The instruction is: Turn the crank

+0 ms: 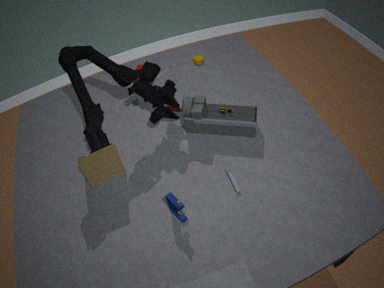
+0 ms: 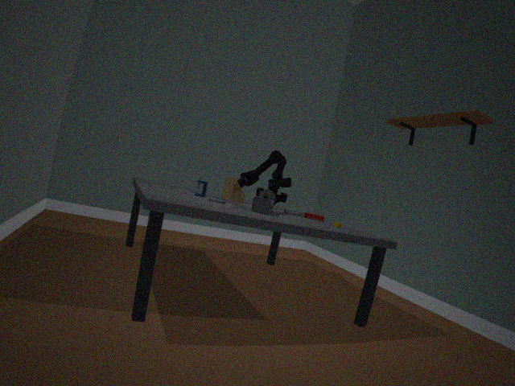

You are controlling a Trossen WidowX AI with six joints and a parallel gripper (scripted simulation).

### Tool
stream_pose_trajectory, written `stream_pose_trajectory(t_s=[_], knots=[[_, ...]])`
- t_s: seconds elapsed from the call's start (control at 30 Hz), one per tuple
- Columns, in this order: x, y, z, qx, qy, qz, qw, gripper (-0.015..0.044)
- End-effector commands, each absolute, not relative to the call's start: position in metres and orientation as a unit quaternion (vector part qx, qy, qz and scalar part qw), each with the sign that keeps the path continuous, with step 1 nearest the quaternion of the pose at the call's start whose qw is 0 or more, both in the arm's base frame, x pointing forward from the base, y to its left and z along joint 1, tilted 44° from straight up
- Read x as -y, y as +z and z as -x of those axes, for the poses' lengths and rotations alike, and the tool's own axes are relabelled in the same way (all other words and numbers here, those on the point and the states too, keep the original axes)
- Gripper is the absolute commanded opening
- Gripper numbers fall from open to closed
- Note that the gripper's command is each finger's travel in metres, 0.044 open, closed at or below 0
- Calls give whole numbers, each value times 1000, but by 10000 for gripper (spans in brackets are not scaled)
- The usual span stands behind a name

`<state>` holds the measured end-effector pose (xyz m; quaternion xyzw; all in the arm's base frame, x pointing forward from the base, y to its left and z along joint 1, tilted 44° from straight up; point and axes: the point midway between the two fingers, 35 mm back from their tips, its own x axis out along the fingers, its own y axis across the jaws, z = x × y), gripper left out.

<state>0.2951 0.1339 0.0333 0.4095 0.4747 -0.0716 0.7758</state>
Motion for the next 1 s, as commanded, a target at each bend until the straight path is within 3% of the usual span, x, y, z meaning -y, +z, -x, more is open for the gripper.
stream_pose_trajectory(t_s=[0.0, 0.17, 0.97], knots=[[-133, 33, -295, -473, -75, -411, 776, 125], [-133, 33, -295, -473, -75, -411, 776, 0], [-131, 22, -289, -474, -75, -411, 776, 0]])
